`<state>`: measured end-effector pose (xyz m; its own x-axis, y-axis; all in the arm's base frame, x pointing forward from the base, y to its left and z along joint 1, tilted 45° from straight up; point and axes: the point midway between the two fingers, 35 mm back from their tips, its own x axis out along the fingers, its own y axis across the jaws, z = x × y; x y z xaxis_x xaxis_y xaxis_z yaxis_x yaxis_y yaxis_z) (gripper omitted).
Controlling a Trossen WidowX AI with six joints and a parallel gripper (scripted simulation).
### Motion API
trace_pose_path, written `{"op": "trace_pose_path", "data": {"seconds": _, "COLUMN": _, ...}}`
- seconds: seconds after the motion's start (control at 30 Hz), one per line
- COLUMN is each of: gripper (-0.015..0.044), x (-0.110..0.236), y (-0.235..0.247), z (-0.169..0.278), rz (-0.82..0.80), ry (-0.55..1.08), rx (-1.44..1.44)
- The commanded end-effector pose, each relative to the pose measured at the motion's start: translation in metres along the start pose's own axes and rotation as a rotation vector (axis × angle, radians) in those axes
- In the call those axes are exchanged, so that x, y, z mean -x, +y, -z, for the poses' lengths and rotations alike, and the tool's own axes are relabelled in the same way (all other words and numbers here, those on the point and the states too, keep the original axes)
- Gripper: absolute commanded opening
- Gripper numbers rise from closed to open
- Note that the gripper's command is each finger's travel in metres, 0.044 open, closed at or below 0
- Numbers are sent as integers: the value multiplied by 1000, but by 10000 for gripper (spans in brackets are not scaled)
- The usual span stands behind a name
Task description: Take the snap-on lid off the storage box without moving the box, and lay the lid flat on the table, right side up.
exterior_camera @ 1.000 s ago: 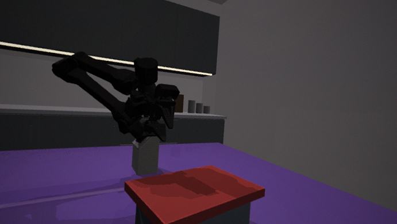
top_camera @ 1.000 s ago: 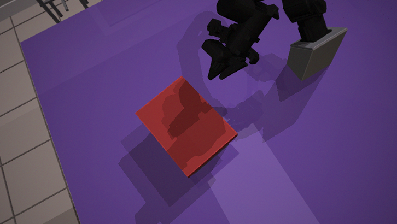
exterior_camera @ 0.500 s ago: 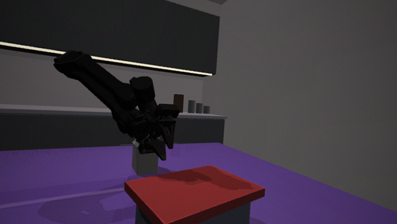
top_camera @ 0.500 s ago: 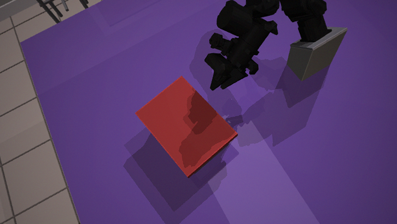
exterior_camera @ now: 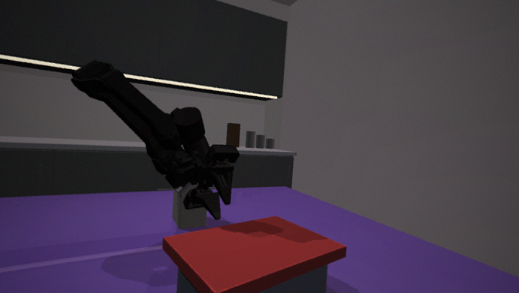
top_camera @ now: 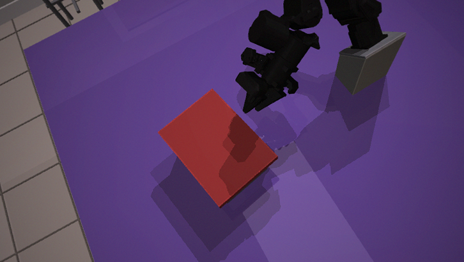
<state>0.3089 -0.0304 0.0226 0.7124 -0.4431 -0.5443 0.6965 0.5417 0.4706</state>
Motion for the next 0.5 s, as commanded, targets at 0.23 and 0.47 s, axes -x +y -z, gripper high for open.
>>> {"op": "trace_pose_path", "data": {"seconds": 0.23, "gripper": 235, "x": -18, "y": 5, "z": -1, "rz": -11, "ry": -1, "rx": -3}}
{"op": "trace_pose_path", "data": {"seconds": 0.47, "gripper": 235, "x": -29, "y": 4, "z": -2, "rz": -12, "ry": -2, "rx": -3}}
